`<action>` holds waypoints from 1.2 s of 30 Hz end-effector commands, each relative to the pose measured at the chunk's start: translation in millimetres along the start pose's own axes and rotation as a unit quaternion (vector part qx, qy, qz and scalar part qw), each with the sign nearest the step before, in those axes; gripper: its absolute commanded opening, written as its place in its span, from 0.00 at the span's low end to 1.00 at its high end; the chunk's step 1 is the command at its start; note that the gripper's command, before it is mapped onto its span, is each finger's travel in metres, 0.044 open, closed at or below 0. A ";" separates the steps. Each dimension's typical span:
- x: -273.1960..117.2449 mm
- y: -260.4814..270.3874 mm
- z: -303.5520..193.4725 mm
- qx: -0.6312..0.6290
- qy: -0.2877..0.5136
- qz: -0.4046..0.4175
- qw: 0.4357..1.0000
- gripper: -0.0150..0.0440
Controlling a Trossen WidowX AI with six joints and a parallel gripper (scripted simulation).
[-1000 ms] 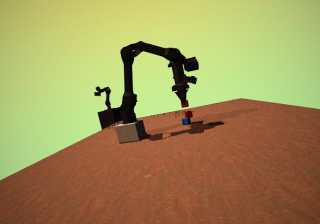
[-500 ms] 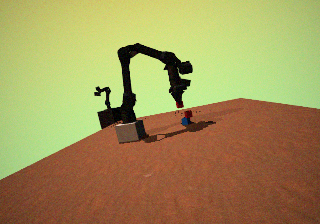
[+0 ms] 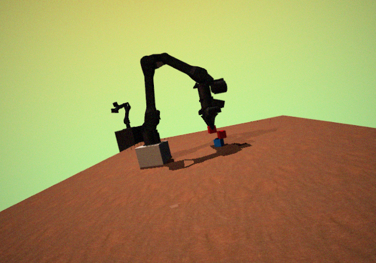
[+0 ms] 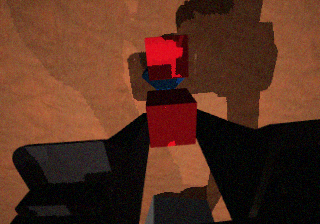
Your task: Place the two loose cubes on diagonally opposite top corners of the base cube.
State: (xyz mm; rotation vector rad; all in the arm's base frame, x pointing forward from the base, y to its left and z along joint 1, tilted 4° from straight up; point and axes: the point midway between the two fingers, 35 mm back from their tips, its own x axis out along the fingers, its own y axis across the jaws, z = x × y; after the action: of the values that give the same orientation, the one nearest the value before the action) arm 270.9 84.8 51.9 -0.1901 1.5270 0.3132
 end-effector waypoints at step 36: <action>33.1 -0.8 2.4 0.007 -0.004 0.000 1.000 0.43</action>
State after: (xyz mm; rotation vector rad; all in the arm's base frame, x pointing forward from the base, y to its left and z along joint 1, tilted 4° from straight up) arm 273.4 87.2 19.2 -0.1816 1.5225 0.3056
